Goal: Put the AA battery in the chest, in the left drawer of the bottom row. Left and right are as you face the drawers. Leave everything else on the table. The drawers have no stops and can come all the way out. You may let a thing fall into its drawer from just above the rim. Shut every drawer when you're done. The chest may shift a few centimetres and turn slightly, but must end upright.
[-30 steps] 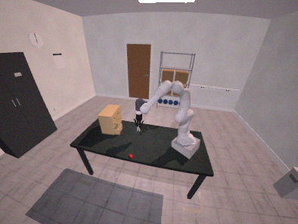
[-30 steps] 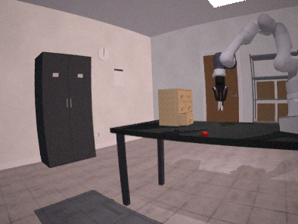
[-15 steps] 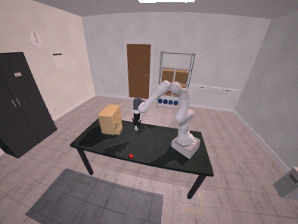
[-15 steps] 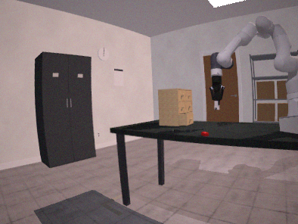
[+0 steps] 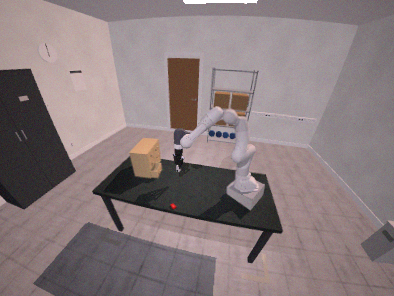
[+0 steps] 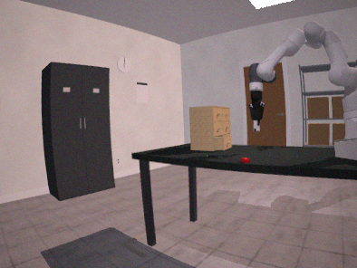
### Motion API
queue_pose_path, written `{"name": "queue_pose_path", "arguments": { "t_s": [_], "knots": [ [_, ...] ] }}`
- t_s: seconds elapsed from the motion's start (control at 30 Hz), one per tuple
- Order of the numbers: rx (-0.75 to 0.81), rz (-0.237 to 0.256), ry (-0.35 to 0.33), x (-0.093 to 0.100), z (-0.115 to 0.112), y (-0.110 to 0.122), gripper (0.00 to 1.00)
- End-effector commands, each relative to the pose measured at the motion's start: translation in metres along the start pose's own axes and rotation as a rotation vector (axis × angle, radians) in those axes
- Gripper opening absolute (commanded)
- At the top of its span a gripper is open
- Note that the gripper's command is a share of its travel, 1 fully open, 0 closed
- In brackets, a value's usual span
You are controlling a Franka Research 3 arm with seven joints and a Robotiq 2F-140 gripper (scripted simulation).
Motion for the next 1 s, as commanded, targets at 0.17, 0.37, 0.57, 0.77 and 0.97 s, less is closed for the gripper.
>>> {"name": "queue_pose_path", "arguments": {
  "t_s": [0.17,0.37,0.57,0.77,0.97],
  "knots": [
    [-0.190,-0.005,0.024,0.000,0.000,-0.012,0.15],
    [-0.267,-0.001,0.027,0.000,0.002,-0.023,0.15],
    [-0.318,0.001,0.029,-0.001,0.003,-0.030,0.15],
    [-0.392,0.006,0.032,-0.001,0.006,-0.040,0.15],
    [-0.463,0.011,0.036,-0.002,0.008,-0.049,0.15]
  ]
}}
Point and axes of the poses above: the point where the finger pads meet when closed, its own x axis back along the fingers, its own y axis across the jaws, z = x × y, the point moved 3 cm from there along x, back along the fingers, and after that the axes turned 6 degrees about x, right-handed, at the moved point
